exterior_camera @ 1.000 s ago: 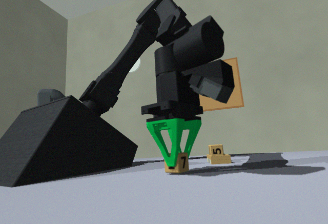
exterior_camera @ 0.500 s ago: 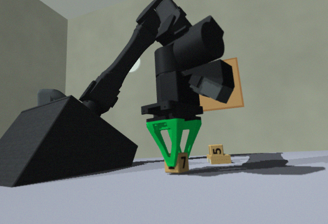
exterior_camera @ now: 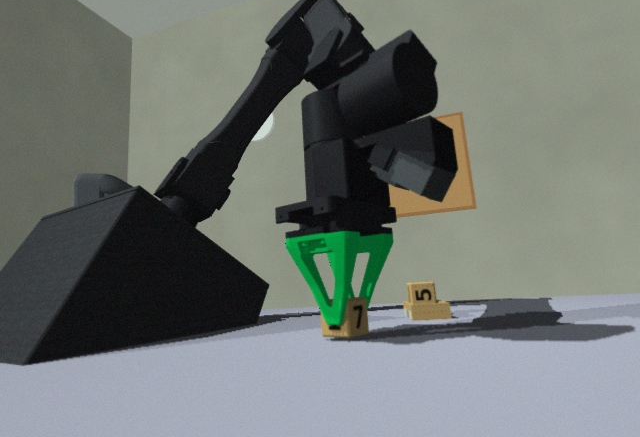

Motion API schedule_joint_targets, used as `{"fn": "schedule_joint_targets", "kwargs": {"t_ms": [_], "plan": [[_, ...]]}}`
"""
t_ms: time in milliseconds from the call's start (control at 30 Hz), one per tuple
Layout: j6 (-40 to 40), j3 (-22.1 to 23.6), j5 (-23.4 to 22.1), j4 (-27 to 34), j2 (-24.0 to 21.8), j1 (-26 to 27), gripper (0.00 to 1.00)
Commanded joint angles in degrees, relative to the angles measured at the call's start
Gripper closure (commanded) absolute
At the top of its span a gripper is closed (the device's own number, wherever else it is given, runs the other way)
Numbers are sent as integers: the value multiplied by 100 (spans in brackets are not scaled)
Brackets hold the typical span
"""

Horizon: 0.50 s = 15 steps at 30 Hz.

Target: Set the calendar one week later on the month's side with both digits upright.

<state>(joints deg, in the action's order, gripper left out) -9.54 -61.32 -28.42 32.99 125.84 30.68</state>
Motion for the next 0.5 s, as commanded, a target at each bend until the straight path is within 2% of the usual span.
{"fn": "schedule_joint_targets", "kwargs": {"t_ms": [0,467], "plan": [[37,-160,-50,21,-132,11,74],[37,-174,-50,55,-92,27,74]]}}
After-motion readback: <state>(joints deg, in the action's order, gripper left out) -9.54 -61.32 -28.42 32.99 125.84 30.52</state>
